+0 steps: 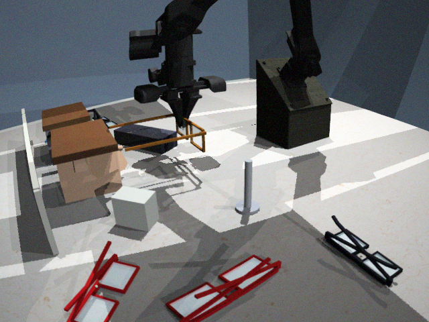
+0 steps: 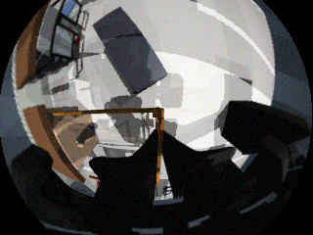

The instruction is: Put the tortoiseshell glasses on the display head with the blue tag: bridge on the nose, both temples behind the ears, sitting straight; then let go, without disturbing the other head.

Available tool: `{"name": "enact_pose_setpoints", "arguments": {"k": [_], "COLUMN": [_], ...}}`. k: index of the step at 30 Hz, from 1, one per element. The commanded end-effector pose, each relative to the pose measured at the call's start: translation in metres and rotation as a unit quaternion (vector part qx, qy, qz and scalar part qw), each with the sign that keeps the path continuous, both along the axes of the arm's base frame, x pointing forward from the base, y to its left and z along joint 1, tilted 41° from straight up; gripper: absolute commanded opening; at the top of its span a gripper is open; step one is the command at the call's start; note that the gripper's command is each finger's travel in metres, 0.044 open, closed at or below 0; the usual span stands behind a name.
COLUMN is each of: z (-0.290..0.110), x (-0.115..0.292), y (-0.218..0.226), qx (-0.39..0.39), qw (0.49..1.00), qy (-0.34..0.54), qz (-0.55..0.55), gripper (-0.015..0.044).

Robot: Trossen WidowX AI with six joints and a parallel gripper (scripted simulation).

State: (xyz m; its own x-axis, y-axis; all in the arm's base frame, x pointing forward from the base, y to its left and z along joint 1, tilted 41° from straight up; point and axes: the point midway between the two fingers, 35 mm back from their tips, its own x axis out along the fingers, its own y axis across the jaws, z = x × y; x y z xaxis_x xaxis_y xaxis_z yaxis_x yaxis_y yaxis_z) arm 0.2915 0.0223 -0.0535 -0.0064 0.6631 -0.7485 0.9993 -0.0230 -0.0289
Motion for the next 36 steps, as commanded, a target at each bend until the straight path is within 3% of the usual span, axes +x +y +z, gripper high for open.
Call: {"name": "enact_pose_setpoints", "arguments": {"k": [1,36], "z": [-0.002,-0.003], "x": [0.005,0.052], "y": [0.0,-0.001], "qx": [0.003,0.003], "qw": [1.0,1.0], "qy": [0.005,0.003], "qz": [-0.003,-0.003], "gripper": [0.0,0.0]}}
